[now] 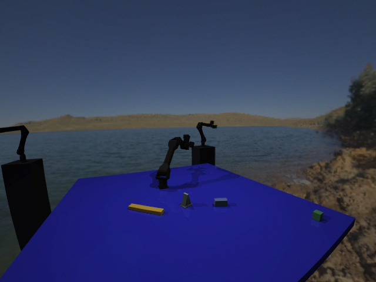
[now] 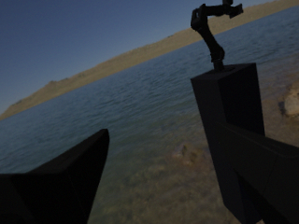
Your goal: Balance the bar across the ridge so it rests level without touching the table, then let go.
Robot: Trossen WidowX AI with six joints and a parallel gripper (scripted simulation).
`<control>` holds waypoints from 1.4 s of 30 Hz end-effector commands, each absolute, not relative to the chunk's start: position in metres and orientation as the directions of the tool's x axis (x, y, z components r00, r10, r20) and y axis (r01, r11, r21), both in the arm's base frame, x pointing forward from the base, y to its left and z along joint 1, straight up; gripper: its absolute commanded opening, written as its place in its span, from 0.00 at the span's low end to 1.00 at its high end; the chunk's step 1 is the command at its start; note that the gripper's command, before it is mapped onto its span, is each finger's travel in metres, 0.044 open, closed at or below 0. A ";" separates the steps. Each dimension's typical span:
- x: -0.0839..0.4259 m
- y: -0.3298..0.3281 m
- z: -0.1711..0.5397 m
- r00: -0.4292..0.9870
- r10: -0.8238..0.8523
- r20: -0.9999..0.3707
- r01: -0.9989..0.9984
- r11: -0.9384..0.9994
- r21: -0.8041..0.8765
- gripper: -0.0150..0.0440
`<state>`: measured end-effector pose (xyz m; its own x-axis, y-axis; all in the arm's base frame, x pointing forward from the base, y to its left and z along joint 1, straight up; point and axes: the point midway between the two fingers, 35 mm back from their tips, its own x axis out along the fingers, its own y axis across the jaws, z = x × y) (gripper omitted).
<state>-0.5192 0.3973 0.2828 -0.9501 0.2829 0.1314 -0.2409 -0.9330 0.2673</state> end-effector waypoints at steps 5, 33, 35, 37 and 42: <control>-0.501 0.408 0.283 -0.950 0.290 0.115 -0.250 -0.929 0.274 0.79; -0.302 0.544 0.283 -0.759 0.651 0.000 -0.626 -0.728 0.279 0.79; -0.286 0.551 0.279 -0.739 0.673 -0.018 -0.645 -0.701 0.305 0.79; -0.269 0.558 0.275 -0.718 0.696 -0.035 -0.669 -0.675 0.310 0.79; -0.227 0.573 0.270 -0.657 0.750 -0.075 -0.735 -0.616 0.283 0.79</control>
<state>-0.2569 0.5633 0.2751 -0.7023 0.7105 -0.0438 -0.6884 -0.6621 0.2963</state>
